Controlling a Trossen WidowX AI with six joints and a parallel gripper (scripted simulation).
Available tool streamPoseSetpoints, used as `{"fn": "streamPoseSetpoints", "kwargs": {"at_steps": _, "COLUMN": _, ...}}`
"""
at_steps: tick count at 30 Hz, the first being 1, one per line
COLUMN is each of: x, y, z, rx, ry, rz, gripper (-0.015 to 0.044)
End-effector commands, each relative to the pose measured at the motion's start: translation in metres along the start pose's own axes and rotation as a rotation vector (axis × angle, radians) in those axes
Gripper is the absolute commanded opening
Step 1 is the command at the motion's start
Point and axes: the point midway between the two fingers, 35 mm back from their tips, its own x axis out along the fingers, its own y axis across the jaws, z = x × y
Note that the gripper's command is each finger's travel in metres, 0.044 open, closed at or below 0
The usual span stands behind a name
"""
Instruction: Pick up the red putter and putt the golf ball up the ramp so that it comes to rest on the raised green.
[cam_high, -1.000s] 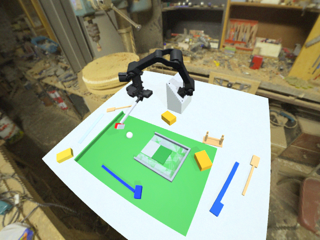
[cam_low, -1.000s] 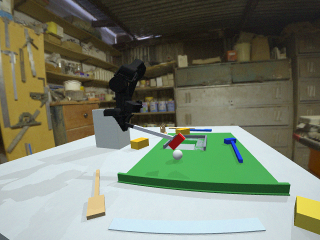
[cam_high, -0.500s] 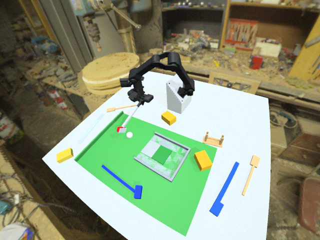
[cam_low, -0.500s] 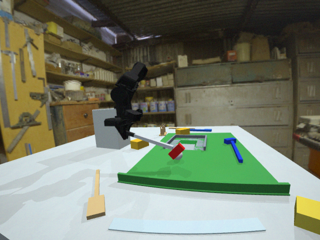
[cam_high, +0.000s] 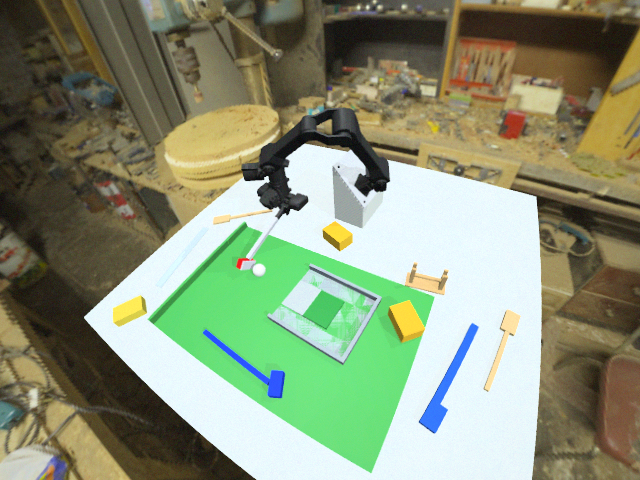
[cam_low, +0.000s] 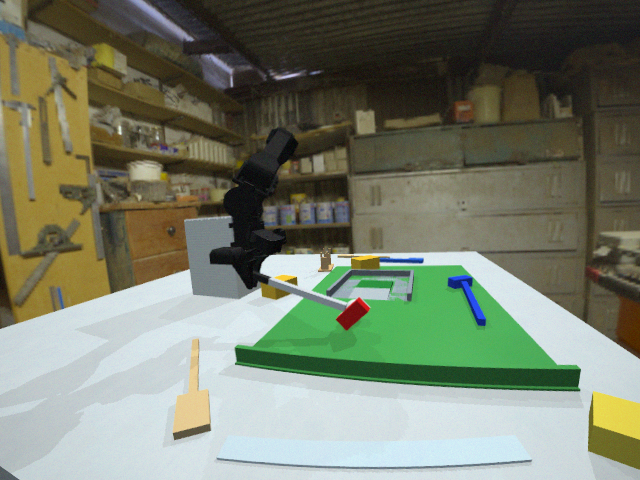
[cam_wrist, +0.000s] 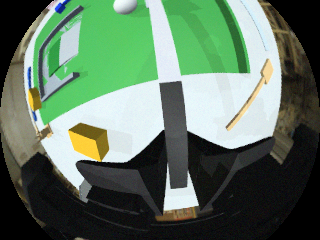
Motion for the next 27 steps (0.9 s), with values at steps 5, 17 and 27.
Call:
{"fn": "streamPoseSetpoints", "kwargs": {"at_steps": 5, "x": -0.001, "y": 0.0, "z": 0.0, "rx": 0.0, "ry": -0.002, "rz": -0.001, "gripper": 0.0}}
{"fn": "streamPoseSetpoints", "kwargs": {"at_steps": 17, "x": 0.001, "y": -0.03, "z": 0.001, "rx": 0.003, "ry": -0.013, "rz": -0.003, "gripper": 0.0}}
{"fn": "streamPoseSetpoints", "kwargs": {"at_steps": 27, "x": 0.0, "y": -0.008, "z": 0.004, "rx": 0.007, "ry": -0.012, "rz": 0.0, "gripper": 0.0}}
